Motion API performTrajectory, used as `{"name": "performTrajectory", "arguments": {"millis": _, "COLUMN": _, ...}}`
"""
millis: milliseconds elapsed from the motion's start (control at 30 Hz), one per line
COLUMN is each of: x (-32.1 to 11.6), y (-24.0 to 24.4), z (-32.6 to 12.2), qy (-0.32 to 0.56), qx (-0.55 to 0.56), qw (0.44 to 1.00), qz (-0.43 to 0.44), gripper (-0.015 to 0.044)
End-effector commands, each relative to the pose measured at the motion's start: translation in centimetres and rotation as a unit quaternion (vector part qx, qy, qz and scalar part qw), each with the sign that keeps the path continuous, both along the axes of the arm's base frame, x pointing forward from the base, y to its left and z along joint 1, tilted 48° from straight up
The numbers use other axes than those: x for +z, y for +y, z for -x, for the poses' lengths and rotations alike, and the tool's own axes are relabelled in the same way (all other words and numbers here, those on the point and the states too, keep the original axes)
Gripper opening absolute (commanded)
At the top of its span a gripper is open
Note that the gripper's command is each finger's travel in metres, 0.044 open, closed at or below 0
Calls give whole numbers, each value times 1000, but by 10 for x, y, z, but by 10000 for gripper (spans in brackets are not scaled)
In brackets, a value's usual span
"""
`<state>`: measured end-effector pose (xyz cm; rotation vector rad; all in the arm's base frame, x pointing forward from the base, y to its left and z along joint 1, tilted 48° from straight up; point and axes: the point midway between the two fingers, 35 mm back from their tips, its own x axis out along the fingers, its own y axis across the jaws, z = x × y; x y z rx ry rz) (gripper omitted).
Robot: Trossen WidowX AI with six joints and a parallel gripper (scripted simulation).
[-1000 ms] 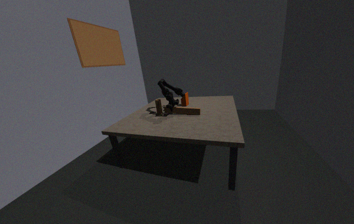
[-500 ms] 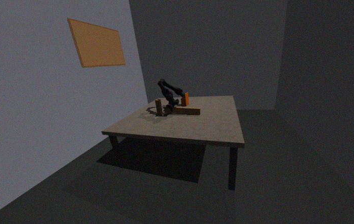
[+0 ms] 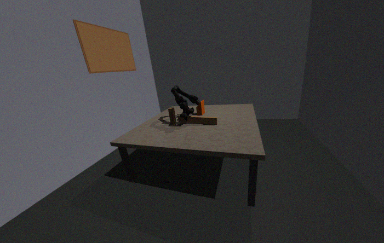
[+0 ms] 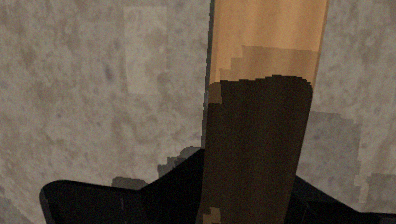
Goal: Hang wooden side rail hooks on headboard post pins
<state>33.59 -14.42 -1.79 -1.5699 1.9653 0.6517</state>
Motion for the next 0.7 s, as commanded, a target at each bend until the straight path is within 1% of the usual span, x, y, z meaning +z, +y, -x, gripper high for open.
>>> {"name": "performTrajectory", "arguments": {"millis": 0, "x": 3, "y": 2, "z": -2, "qy": -2, "qx": 4, "qw": 1000, "qz": -1, "gripper": 0}}
{"name": "performTrajectory", "arguments": {"millis": 667, "x": 4, "y": 0, "z": -2, "qy": -2, "qx": 4, "qw": 1000, "qz": 0, "gripper": 0}}
